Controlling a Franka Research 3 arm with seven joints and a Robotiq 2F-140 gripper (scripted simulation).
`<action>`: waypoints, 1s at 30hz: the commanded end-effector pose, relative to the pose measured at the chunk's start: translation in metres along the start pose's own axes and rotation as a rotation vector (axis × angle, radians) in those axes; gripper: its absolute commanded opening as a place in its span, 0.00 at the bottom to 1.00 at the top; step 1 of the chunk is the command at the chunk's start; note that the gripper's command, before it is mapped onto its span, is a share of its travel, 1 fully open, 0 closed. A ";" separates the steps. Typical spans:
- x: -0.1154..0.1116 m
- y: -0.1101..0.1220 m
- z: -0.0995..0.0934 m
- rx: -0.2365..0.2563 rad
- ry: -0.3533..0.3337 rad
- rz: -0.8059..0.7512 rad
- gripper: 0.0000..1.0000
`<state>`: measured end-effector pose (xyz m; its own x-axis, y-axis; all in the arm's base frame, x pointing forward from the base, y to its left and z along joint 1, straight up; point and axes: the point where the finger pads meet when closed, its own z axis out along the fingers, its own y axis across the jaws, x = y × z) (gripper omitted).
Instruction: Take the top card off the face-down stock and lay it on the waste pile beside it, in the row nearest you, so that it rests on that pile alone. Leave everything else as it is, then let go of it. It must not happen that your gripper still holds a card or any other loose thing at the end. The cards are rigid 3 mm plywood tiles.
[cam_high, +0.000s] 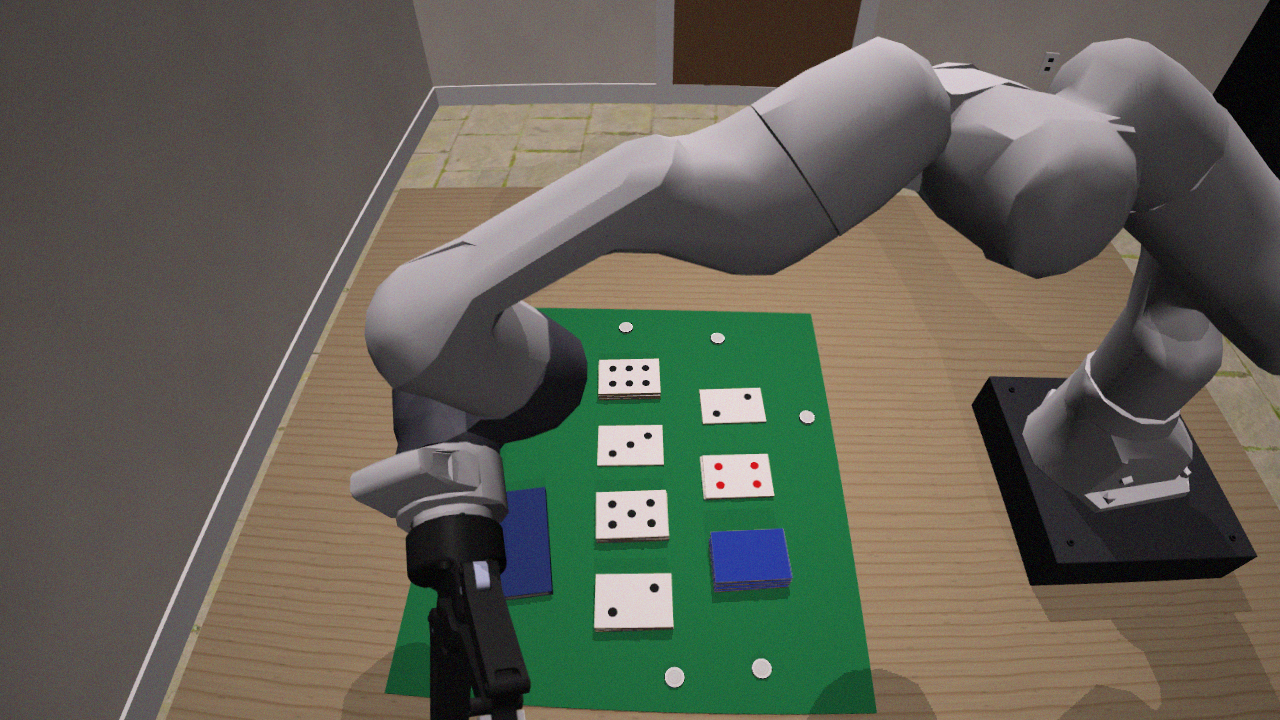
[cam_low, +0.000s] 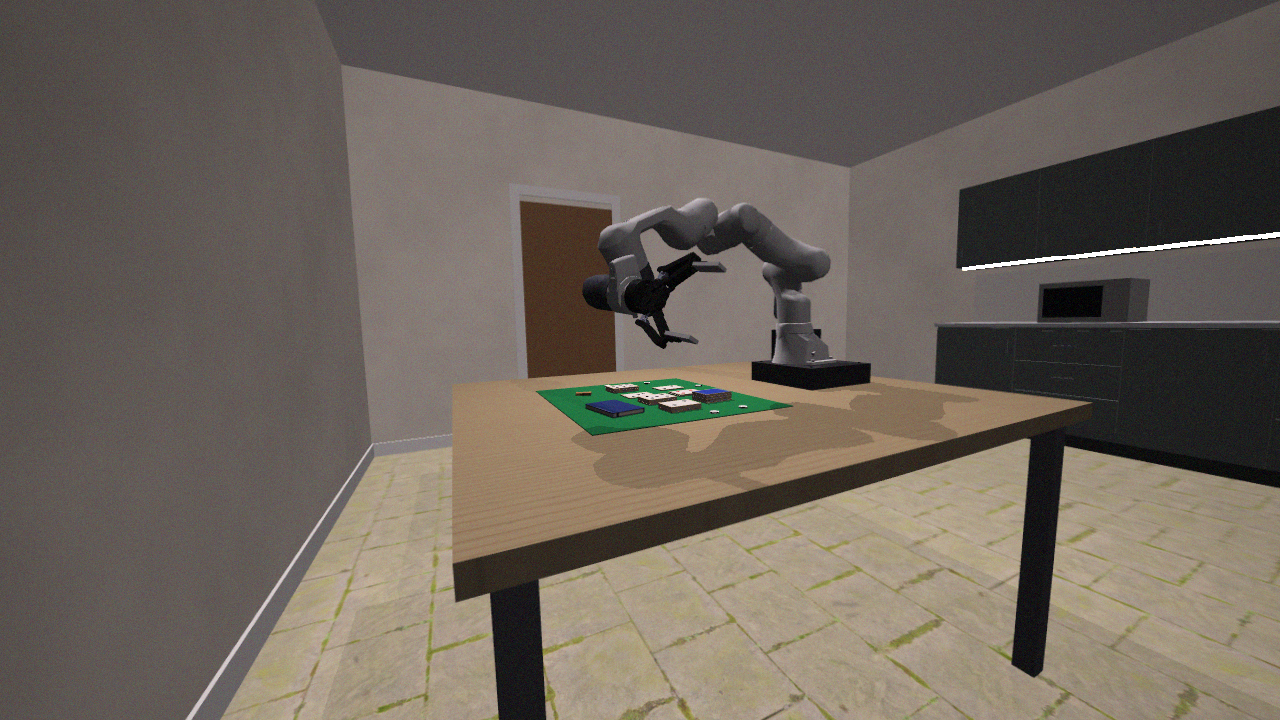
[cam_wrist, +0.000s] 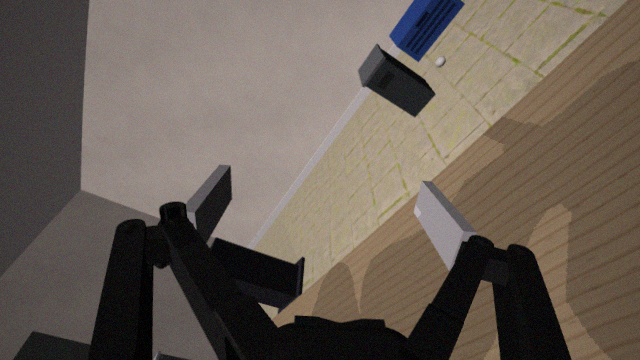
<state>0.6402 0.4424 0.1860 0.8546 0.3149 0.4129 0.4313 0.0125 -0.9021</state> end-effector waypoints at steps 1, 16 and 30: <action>0.000 0.000 0.000 0.000 0.000 0.000 1.00; 0.000 0.000 0.000 0.000 0.000 0.000 1.00; -0.038 0.004 -0.024 -0.171 -0.022 0.060 1.00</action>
<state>0.6175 0.4231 0.1767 0.8722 0.3353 0.3560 0.4050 -0.0872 -0.9101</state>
